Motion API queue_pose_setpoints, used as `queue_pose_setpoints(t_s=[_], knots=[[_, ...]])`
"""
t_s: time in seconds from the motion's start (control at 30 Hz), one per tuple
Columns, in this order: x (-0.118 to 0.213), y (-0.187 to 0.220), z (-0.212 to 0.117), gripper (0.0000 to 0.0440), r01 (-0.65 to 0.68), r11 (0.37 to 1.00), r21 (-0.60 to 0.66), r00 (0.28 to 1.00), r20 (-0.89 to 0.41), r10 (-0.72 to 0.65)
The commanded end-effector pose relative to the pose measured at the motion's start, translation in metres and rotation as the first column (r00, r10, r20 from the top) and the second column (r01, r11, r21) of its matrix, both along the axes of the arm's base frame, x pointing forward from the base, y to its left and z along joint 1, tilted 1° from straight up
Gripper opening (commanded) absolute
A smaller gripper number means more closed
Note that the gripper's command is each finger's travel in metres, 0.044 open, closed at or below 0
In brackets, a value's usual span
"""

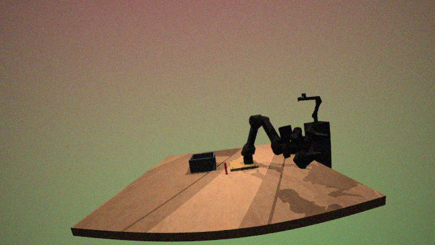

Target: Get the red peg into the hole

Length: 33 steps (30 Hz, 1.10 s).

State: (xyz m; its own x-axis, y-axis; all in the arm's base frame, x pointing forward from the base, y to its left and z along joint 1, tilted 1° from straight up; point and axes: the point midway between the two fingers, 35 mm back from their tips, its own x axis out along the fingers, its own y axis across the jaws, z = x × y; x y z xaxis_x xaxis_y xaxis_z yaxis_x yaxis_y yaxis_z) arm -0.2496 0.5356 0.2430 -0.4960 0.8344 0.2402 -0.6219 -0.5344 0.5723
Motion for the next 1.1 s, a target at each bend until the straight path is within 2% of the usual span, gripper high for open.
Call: queue_pose_setpoints(t_s=[0.0, 0.03, 0.27, 0.5, 0.77, 1.07], knots=[[0.005, 0.0, 0.0, 0.0422, 0.016, 1.0, -0.005, 1.0, 0.017, -0.016], [0.01, 0.001, 0.0, 0.044, 0.034, 0.999, -0.013, 0.999, 0.035, -0.034], [0.082, 0.013, -0.02, 0.044, 0.178, 0.969, -0.173, 0.979, 0.133, -0.156], [0.156, 0.009, -0.045, 0.044, 0.305, 0.881, -0.361, 0.95, 0.186, -0.252], [0.234, -0.019, -0.071, 0.044, 0.425, 0.717, -0.552, 0.905, 0.237, -0.354], [0.307, -0.071, -0.093, 0.044, 0.497, 0.472, -0.728, 0.843, 0.277, -0.461]])
